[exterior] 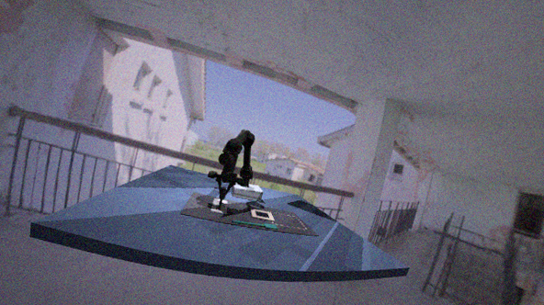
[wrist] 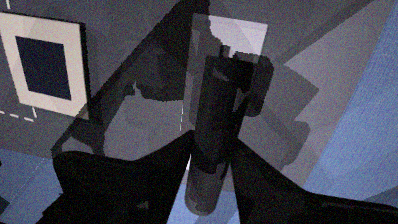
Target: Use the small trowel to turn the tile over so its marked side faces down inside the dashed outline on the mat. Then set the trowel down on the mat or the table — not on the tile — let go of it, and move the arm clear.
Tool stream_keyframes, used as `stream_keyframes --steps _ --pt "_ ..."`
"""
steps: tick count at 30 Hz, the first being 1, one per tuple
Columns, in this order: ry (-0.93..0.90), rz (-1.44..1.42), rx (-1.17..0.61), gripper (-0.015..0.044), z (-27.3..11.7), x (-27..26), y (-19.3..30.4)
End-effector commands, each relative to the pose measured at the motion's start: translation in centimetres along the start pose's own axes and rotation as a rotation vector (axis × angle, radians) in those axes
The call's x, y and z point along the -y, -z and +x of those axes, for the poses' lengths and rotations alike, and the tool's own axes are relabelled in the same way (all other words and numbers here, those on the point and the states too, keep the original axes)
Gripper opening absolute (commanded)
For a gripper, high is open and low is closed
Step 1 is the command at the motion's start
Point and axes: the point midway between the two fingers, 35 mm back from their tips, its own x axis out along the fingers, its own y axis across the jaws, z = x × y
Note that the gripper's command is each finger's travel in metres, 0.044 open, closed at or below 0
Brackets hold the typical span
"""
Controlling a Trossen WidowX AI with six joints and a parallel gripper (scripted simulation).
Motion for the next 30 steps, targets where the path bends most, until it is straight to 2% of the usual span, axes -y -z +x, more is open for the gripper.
stream_keyframes --steps 1,10,30 --pt "0.001 -0.004 0.0 0.013 0.05 0.0 -0.03" --pt "0.001 -0.024 0.0 0.013 0.05 0.0 -0.03" --pt "0.001 -0.617 0.0 0.013 0.05 0.0 -0.03"
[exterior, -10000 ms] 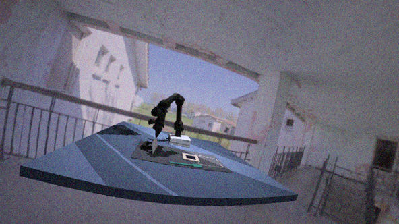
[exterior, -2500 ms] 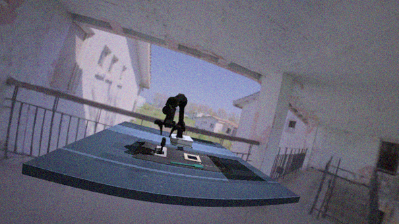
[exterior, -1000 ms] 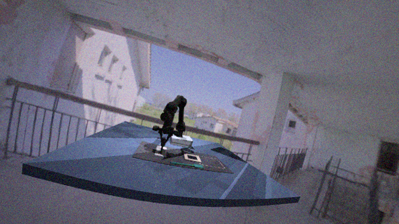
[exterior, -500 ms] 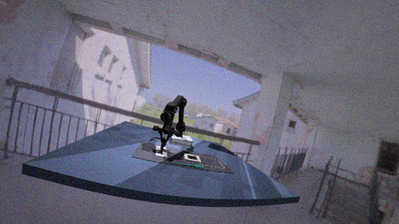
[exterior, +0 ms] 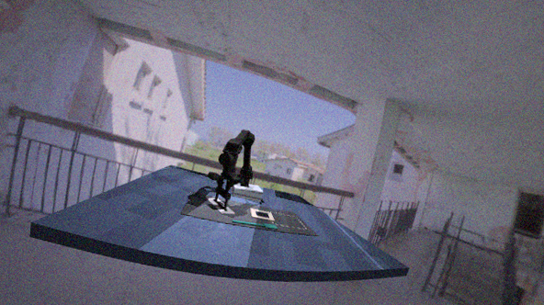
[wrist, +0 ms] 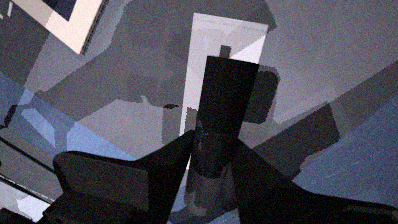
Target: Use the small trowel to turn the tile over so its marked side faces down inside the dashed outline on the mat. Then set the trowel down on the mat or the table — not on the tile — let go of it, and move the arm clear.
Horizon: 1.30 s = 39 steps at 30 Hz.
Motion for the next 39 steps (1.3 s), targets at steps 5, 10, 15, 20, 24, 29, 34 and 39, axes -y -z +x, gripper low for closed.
stream_keyframes --steps 5,10,15,20,24,29,34,39 --pt "-0.001 -0.254 0.0 0.013 0.05 -0.02 -0.03" --pt "-0.001 -0.398 0.0 0.013 0.05 -0.02 -0.03" --pt "-0.001 -0.542 0.0 0.013 0.05 -0.02 -0.03" --pt "-0.001 -0.679 0.0 0.013 0.05 -0.02 -0.03" --pt "-0.001 -0.698 0.0 0.013 0.05 -0.02 -0.03" --pt "-0.001 -0.698 0.0 0.0183 0.05 -0.02 -0.03" --pt "-0.001 -0.698 0.0 0.027 0.05 -0.02 -0.03" --pt "-0.001 -0.698 0.0 0.027 0.05 -0.02 -0.03"
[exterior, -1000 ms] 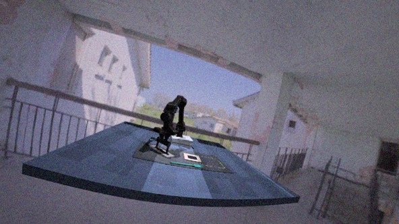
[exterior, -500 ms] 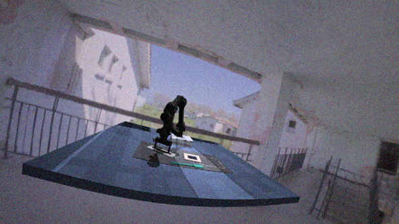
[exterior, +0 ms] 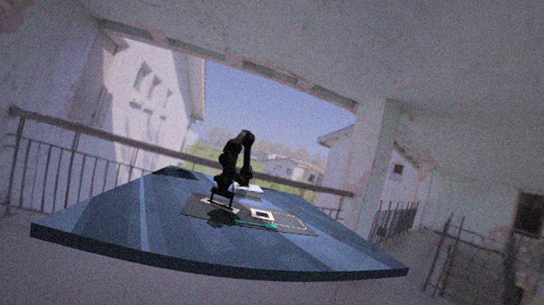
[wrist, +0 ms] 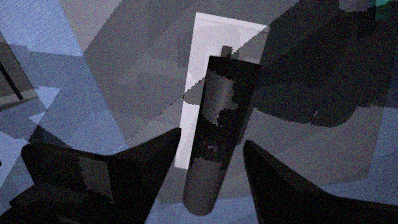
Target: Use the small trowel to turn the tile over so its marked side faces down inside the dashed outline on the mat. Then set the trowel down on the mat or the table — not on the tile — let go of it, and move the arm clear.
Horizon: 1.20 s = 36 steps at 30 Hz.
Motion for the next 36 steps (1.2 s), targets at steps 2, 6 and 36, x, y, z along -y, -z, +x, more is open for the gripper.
stream_keyframes --steps 2,6,36 --pt "0.0 -0.006 -0.001 0.027 0.0 0.0 0.0" --pt "0.0 -0.006 -0.001 0.027 0.0 0.0 0.0" --pt "0.0 -0.012 0.0 0.027 -3.1 -0.1 0.0"
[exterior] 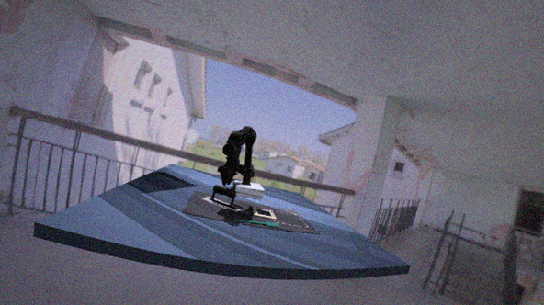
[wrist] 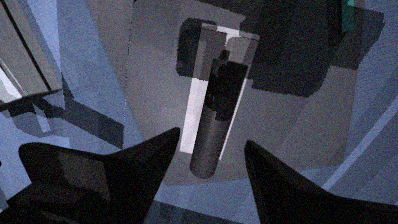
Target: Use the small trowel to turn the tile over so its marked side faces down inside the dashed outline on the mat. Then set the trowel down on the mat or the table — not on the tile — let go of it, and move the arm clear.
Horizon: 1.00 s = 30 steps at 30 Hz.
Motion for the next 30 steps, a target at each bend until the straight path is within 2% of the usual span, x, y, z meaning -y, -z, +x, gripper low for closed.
stream_keyframes --steps 1,21,26,30 --pt "-0.003 0.011 -0.001 0.027 0.9 0.1 0.0" --pt "-0.003 0.046 -0.001 0.027 3.8 0.2 0.0" --pt "-0.003 0.046 -0.001 0.0139 3.8 0.2 0.0" --pt "-0.003 0.046 -0.001 0.013 3.8 0.2 0.0"
